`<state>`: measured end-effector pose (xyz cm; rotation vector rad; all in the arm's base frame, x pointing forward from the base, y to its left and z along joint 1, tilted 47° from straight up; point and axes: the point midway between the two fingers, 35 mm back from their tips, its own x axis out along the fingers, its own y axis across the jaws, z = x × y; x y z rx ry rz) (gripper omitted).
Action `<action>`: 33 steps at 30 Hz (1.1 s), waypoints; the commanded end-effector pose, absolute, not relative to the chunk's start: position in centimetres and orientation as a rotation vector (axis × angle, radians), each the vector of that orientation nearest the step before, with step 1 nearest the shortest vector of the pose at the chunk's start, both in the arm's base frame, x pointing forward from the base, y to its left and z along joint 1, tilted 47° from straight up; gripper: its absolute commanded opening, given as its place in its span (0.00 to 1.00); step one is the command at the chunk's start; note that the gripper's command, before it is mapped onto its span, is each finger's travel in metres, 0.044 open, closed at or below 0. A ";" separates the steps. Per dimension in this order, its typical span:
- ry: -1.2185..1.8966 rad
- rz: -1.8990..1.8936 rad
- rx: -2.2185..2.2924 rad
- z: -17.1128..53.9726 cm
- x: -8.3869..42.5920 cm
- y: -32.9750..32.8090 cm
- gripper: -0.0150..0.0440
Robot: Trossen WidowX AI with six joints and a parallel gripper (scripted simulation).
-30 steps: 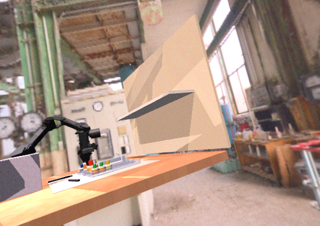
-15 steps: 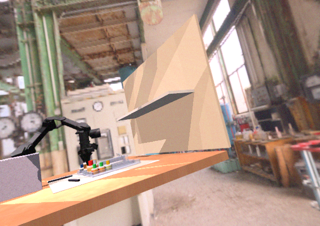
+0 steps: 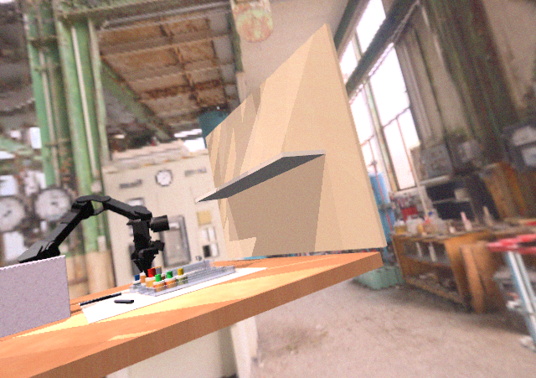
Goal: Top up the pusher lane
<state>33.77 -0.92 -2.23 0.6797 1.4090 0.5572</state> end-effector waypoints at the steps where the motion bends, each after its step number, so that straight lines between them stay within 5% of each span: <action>1: 1.385 0.565 0.677 -2.1 34.3 -0.8 0.25; 33: 1.385 0.565 0.677 -2.8 34.3 0.0 0.25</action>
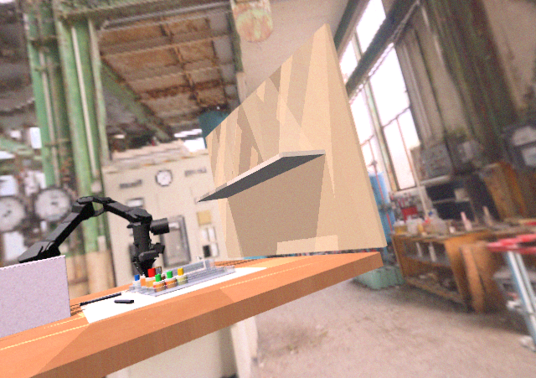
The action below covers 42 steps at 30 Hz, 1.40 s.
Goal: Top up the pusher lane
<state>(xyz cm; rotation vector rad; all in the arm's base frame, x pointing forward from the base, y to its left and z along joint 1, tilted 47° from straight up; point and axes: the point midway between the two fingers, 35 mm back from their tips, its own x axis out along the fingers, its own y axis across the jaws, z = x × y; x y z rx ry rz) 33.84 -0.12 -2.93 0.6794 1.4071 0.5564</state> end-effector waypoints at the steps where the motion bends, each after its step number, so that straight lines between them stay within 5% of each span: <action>1: 1.385 0.565 0.677 -2.8 34.3 0.1 0.25; 42: 1.385 0.566 0.678 -3.4 34.1 0.9 0.25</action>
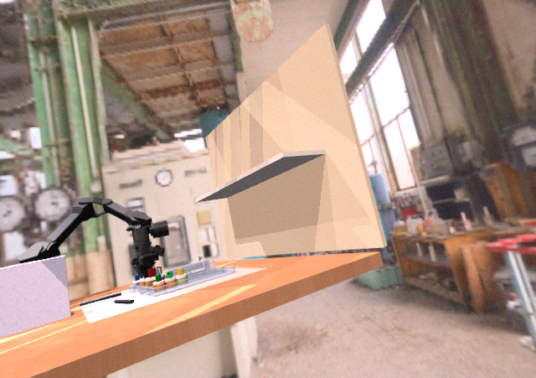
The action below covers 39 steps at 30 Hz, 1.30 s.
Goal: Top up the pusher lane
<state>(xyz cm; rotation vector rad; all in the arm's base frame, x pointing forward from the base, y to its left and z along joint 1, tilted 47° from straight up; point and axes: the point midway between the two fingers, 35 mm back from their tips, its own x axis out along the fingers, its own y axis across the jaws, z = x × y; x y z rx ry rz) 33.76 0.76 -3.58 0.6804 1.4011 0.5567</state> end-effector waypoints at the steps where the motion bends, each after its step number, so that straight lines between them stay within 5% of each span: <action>1: 1.385 0.566 0.678 -3.4 34.1 0.9 0.25; 39: 1.386 0.566 0.678 -3.5 33.4 1.0 0.25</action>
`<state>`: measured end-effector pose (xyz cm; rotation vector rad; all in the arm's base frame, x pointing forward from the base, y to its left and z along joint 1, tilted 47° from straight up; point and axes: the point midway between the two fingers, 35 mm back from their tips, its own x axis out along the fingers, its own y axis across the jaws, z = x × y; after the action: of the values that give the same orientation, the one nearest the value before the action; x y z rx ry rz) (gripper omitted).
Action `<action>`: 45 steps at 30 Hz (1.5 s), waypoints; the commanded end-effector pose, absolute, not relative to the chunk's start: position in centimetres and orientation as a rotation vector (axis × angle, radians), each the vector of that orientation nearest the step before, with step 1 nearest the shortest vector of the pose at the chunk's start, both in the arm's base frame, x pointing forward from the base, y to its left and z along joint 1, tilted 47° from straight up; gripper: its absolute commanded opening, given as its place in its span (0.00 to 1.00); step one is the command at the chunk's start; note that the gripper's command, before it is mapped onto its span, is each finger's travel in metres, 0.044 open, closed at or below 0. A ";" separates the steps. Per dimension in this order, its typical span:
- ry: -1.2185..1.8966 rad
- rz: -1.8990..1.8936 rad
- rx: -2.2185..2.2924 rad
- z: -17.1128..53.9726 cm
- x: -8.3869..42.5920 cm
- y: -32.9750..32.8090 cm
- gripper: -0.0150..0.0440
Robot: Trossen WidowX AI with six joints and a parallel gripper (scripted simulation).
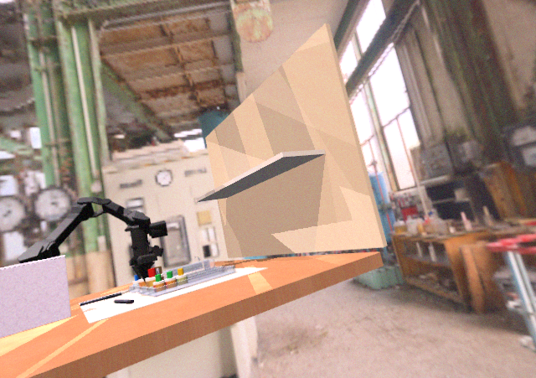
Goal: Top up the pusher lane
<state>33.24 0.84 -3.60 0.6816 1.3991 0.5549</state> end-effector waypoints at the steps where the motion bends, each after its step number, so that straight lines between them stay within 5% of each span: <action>1: 1.386 0.566 0.678 -3.5 33.4 1.0 0.25; 25: 1.386 0.566 0.678 -3.6 33.0 0.9 0.25; 37: 1.386 0.566 0.678 -3.7 33.1 0.8 0.78; 45: 1.386 0.565 0.678 -2.5 32.9 -0.5 0.78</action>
<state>32.86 0.25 -3.09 0.6863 1.3919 0.5667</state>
